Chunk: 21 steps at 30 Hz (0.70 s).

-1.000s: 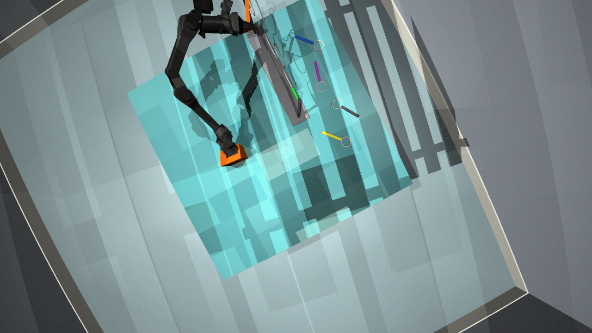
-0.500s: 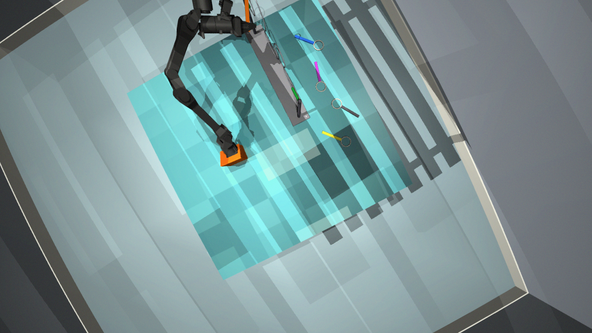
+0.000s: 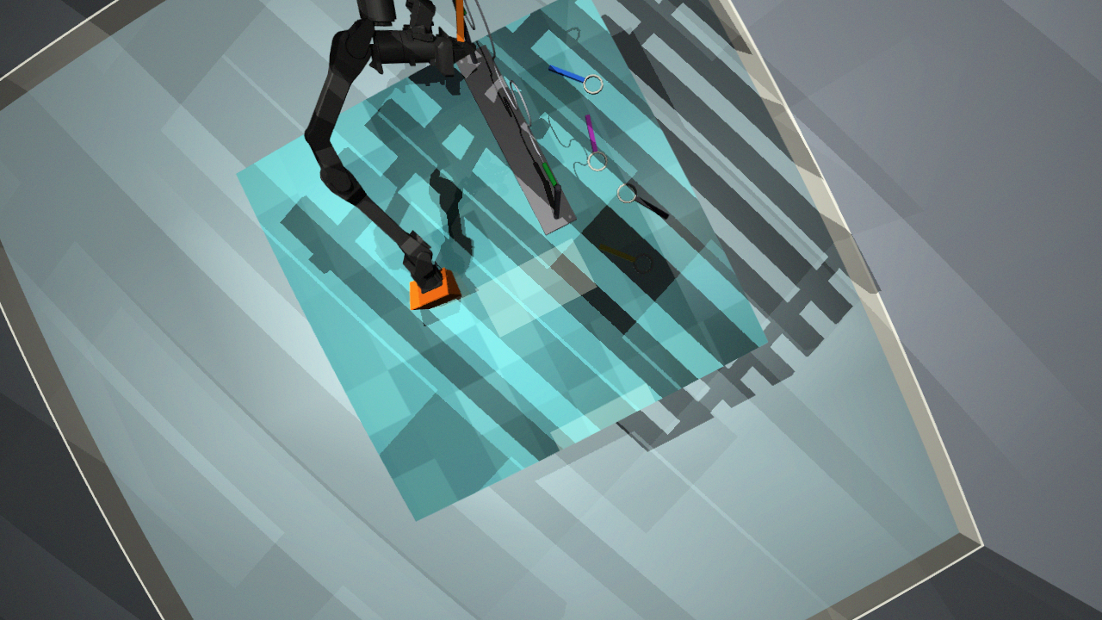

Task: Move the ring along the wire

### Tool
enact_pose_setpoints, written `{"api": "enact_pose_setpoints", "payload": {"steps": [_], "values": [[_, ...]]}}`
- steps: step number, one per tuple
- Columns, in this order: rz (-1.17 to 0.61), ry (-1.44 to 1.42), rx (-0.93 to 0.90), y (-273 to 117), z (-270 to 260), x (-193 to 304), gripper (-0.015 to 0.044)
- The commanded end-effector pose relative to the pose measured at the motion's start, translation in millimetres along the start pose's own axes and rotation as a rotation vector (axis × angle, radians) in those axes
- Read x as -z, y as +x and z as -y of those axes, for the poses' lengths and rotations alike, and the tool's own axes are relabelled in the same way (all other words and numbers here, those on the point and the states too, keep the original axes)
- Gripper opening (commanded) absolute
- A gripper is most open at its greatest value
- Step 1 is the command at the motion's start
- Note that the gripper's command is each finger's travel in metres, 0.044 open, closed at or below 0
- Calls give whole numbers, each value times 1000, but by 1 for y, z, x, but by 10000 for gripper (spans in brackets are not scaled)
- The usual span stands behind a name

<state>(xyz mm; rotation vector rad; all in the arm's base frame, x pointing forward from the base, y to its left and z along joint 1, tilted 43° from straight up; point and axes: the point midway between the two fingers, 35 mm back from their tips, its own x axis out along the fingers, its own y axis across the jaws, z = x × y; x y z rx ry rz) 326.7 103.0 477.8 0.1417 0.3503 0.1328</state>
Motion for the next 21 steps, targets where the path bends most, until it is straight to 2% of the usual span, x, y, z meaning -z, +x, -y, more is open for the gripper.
{"api": "enact_pose_setpoints", "payload": {"steps": [1,21], "values": [[0,47,-22,1,-2,1,-150],[15,272,-138,1,-11,0,-150]]}}
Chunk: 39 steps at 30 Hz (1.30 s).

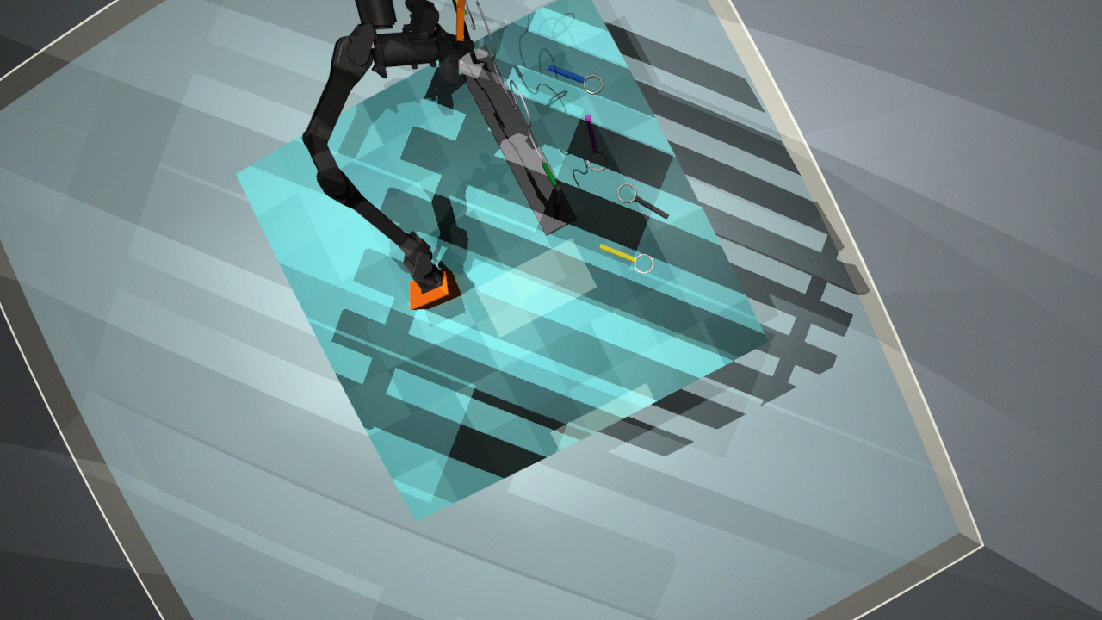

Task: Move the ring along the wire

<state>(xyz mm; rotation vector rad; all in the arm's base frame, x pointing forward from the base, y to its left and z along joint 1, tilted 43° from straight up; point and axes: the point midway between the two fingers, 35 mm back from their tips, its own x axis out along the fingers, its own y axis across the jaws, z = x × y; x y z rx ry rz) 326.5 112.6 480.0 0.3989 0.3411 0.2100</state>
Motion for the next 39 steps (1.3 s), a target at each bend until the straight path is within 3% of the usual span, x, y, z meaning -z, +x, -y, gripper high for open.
{"api": "enact_pose_setpoints", "payload": {"steps": [1,39], "values": [[1,46,-22,1,-1,1,-150],[39,476,-241,0,-18,-3,-150]]}}
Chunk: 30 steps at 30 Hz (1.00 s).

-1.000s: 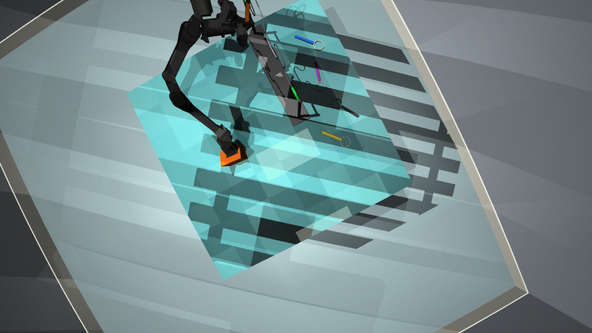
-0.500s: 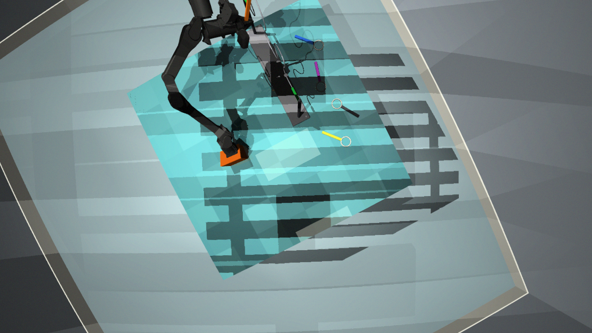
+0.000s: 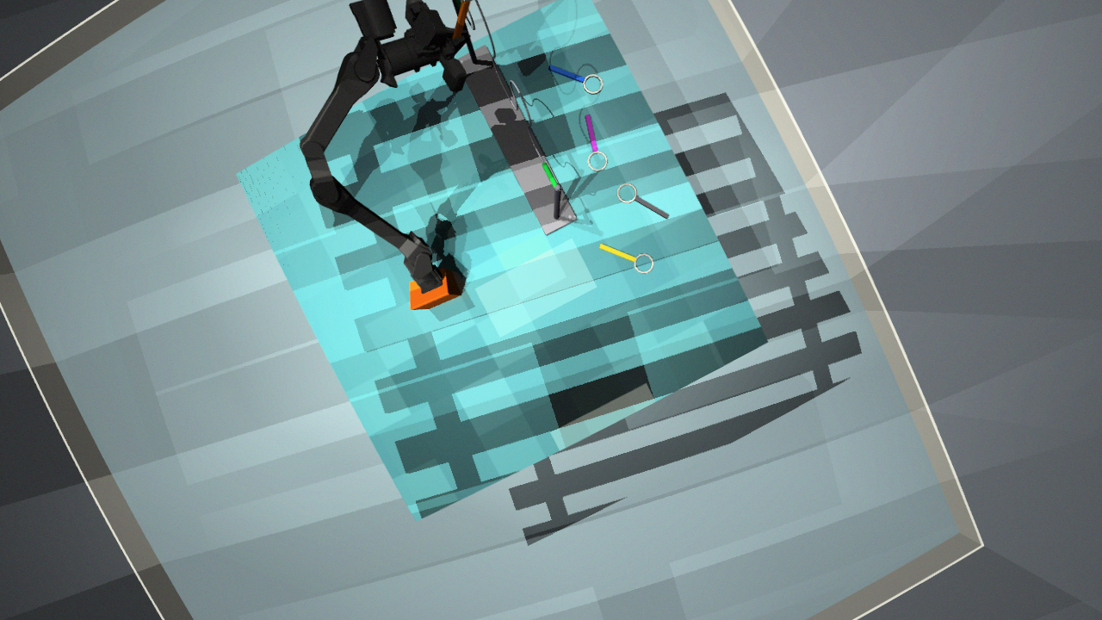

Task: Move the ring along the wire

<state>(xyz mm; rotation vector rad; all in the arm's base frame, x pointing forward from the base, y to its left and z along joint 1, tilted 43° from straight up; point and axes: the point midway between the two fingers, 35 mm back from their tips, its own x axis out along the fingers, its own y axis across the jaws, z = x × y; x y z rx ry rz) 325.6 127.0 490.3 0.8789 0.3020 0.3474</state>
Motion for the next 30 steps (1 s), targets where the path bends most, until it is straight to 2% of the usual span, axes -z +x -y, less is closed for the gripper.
{"api": "enact_pose_setpoints", "payload": {"steps": [1,30], "values": [[1,46,-21,0,-1,1,-150],[38,374,-188,1,-14,-1,-150]]}}
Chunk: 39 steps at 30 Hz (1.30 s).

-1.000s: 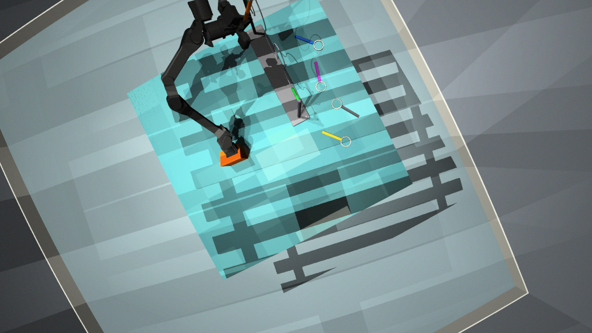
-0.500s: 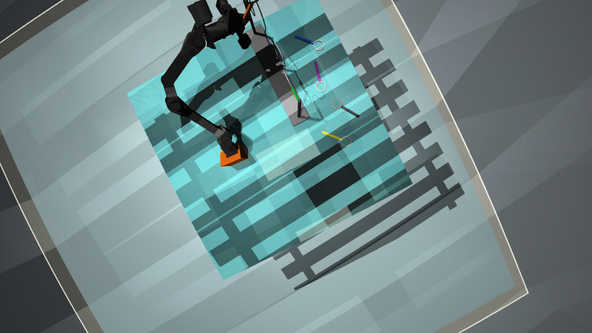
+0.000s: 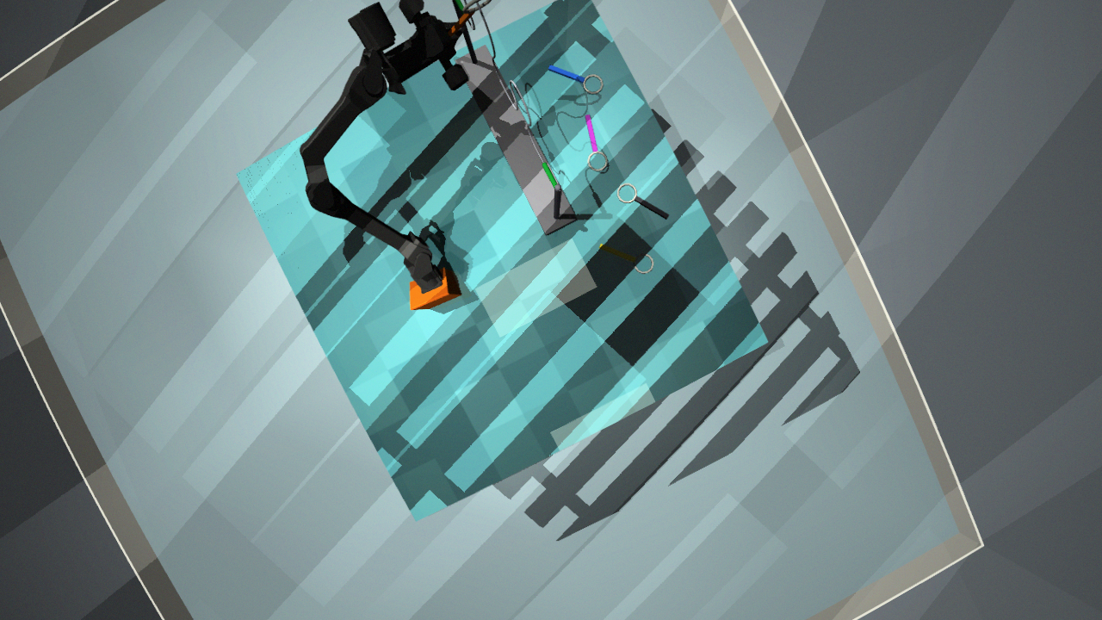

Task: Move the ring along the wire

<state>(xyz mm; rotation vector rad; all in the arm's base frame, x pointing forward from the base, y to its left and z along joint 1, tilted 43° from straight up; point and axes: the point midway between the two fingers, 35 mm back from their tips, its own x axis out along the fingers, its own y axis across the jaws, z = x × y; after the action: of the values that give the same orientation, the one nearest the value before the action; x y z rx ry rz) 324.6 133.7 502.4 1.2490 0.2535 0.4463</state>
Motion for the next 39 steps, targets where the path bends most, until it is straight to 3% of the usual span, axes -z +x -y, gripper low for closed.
{"api": "enact_pose_setpoints", "payload": {"steps": [1,39], "values": [[1,46,-20,0,0,1,-150],[56,477,-226,0,-18,-3,-150]]}}
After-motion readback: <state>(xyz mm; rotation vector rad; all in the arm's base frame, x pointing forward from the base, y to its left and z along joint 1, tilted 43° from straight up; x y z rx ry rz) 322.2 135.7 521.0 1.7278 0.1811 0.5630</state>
